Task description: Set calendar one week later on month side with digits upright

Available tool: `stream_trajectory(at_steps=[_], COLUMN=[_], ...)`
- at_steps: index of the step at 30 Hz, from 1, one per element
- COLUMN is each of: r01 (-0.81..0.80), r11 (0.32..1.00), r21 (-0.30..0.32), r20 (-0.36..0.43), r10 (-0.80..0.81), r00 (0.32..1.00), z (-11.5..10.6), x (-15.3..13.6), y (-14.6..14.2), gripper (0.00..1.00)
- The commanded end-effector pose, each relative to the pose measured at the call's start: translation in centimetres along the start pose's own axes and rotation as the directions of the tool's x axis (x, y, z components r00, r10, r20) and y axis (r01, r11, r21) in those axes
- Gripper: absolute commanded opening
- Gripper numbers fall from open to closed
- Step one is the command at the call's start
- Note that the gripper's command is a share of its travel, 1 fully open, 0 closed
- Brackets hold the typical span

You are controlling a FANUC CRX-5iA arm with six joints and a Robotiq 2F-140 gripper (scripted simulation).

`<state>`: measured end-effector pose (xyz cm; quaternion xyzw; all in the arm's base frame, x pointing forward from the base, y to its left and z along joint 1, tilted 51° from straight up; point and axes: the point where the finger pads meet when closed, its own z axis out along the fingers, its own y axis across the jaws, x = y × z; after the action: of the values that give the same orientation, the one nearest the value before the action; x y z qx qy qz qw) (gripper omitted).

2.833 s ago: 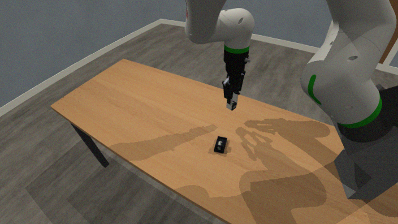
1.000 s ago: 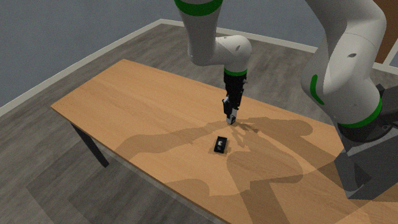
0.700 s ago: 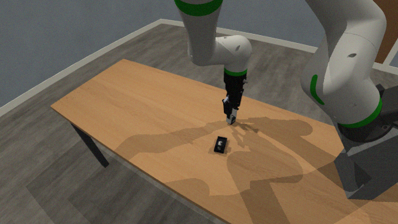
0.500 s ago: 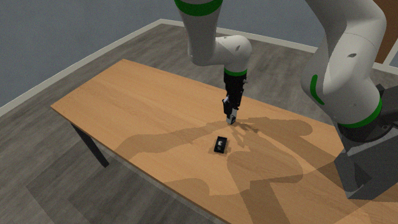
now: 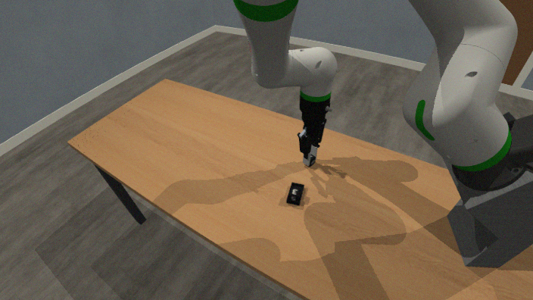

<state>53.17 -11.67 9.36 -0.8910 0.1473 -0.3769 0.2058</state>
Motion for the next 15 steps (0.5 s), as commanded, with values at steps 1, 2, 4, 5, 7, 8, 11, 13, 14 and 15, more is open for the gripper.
stream_trajectory(at_steps=[1, 2, 4, 5, 7, 8, 11, 13, 14, 15], r01=[0.0, 0.0, 0.0, 0.0, 0.0, 0.0, 0.0, 0.0, 0.0, 0.0], r11=[1.0, 1.0, 1.0, 1.0, 1.0, 1.0, 1.0, 1.0, 1.0, 1.0], r21=[0.0, 0.0, 0.0, 0.0, 0.0, 0.0, 0.0, 0.0, 0.0, 0.0], r20=[0.0, 0.0, 0.0, 0.0, 0.0, 0.0, 0.0, 0.0, 0.0, 0.0], r10=[0.0, 0.0, 0.0, 0.0, 0.0, 0.0, 0.0, 0.0, 0.0, 0.0], r00=[1.0, 1.0, 1.0, 1.0, 1.0, 1.0, 1.0, 1.0, 1.0, 1.0], z=[-0.01, -0.01, -0.01, -0.01, 0.01, 0.03, 0.09, 0.15, 0.18, 0.2], x=[0.01, 0.01, 0.01, 0.01, 0.01, 0.01, 0.01, 0.01, 0.01, 0.01], y=[0.02, 0.02, 0.02, 0.02, 0.02, 0.02, 0.02, 0.02, 0.02, 0.02], gripper=[0.17, 0.17, 0.17, 0.17, 0.17, 0.17, 0.17, 0.17, 0.17, 0.17])
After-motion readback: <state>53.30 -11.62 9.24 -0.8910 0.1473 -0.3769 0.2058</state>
